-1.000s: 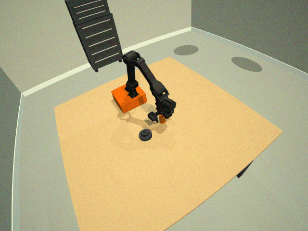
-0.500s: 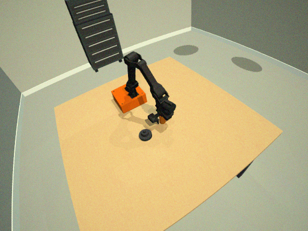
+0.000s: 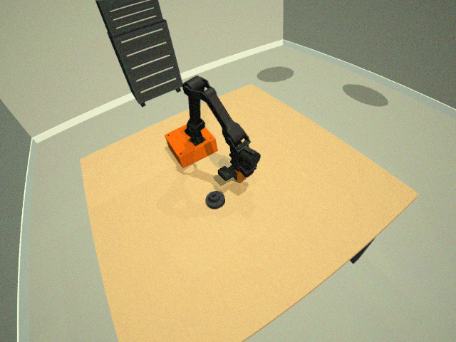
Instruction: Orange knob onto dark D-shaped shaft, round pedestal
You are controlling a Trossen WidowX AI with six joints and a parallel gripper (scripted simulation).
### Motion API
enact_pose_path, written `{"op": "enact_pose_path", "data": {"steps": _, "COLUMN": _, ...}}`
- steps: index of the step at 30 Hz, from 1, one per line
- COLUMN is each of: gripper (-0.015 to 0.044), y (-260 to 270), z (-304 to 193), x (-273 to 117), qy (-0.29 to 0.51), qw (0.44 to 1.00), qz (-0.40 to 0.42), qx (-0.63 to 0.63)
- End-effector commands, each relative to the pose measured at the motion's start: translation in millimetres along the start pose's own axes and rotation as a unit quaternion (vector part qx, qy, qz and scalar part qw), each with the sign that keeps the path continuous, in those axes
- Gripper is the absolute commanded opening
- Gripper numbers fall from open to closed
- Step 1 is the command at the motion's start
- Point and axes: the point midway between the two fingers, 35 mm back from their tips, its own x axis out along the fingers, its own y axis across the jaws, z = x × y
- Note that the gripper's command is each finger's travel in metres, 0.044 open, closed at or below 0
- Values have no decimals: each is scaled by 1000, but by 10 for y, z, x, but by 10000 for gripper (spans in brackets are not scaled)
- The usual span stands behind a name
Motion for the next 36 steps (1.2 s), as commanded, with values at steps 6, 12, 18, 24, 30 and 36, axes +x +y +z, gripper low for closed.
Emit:
{"op": "enact_pose_path", "data": {"steps": 6, "gripper": 0, "y": 13, "z": 66, "x": -684, "qy": -13, "qw": 1000, "qz": 1, "qx": -1}}
{"op": "enact_pose_path", "data": {"steps": 12, "gripper": 0, "y": -3, "z": -37, "x": -1195, "qy": -12, "qw": 1000, "qz": 1, "qx": -1}}
{"op": "enact_pose_path", "data": {"steps": 18, "gripper": 0, "y": -26, "z": -66, "x": -1310, "qy": -12, "qw": 1000, "qz": 1, "qx": -1}}
{"op": "enact_pose_path", "data": {"steps": 24, "gripper": 0, "y": -170, "z": 7, "x": -1257, "qy": -12, "qw": 1000, "qz": 1, "qx": -1}}
{"op": "enact_pose_path", "data": {"steps": 30, "gripper": 0, "y": -339, "z": 69, "x": -1197, "qy": -12, "qw": 1000, "qz": -2, "qx": 8}}
{"op": "enact_pose_path", "data": {"steps": 36, "gripper": 0, "y": -518, "z": 115, "x": -1135, "qy": -11, "qw": 1000, "qz": -7, "qx": 22}}
